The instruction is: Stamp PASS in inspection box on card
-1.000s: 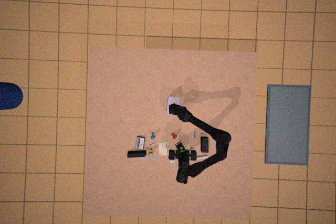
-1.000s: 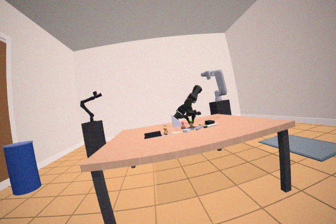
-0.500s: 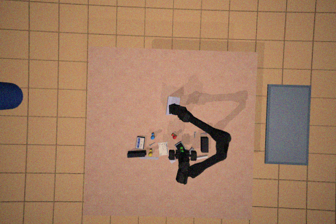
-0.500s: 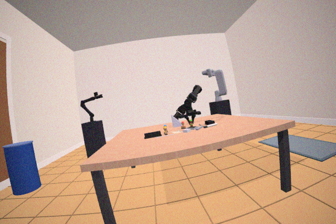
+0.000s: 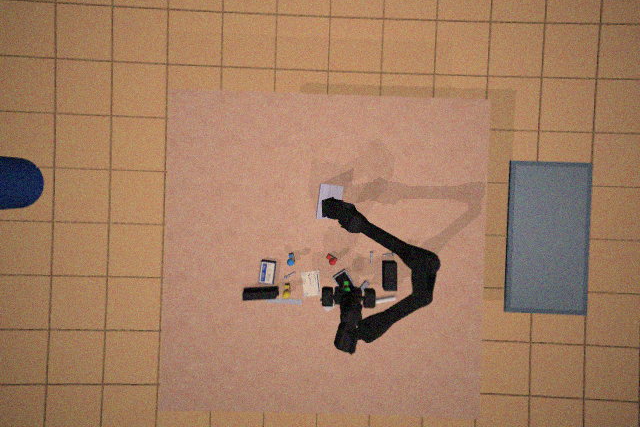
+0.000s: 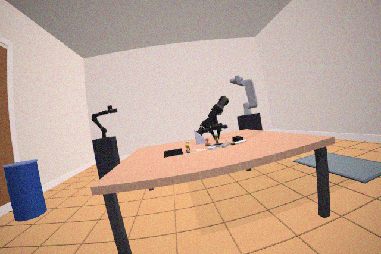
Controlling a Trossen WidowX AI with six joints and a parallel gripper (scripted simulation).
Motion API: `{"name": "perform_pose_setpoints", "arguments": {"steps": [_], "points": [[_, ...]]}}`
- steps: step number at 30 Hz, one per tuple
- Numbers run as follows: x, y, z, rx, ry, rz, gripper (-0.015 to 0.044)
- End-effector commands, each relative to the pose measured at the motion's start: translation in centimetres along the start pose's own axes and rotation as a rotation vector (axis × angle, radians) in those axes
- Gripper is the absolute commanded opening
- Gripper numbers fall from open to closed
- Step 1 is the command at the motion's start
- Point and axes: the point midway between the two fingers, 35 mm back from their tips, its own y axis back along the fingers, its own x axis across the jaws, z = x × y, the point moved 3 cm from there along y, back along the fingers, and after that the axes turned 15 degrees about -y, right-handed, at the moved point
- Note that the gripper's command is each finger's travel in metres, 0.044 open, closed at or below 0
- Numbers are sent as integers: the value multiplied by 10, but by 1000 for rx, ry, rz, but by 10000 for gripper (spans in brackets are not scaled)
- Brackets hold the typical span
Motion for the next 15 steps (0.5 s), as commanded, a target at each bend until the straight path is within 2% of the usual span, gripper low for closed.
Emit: {"name": "perform_pose_setpoints", "arguments": {"steps": [1, 15], "points": [[0, 8, 2, -6, 6, -1, 0], [0, 31, 1, -6, 5, -2, 0]]}}
